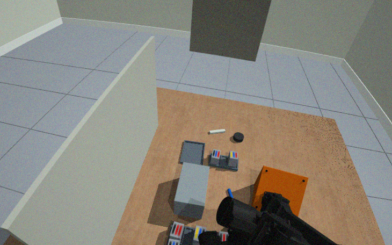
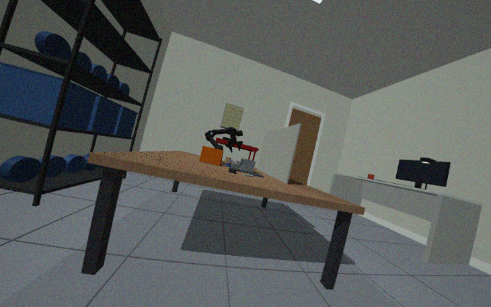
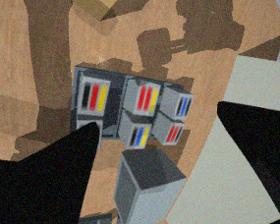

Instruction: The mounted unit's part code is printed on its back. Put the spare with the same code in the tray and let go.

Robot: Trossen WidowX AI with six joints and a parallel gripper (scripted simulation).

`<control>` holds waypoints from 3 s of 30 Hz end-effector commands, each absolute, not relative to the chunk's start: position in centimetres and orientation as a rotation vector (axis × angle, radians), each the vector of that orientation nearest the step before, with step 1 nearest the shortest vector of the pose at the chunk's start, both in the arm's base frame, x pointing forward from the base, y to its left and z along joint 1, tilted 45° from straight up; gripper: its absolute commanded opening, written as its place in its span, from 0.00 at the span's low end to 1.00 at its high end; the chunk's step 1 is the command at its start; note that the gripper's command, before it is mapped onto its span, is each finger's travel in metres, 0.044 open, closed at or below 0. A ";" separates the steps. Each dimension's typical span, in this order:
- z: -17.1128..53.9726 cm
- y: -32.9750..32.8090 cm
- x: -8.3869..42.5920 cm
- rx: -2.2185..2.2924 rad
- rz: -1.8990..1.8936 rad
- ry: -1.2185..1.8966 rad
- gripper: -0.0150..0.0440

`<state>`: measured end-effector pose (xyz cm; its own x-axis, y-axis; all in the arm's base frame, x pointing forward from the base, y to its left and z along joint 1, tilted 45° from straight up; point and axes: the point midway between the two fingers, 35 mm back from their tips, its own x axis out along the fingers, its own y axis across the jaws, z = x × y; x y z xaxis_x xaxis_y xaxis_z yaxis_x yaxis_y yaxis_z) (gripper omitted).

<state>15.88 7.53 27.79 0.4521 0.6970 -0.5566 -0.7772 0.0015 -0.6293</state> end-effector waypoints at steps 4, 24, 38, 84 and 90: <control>26.6 4.5 21.6 -0.677 1.134 0.438 1.00; 19.6 -4.3 33.4 0.162 0.817 1.078 1.00; 20.6 -2.3 32.2 0.084 0.876 1.047 1.00; 22.8 11.7 15.0 -0.659 1.422 0.585 0.76; 22.0 12.3 15.1 -0.662 1.422 0.587 0.76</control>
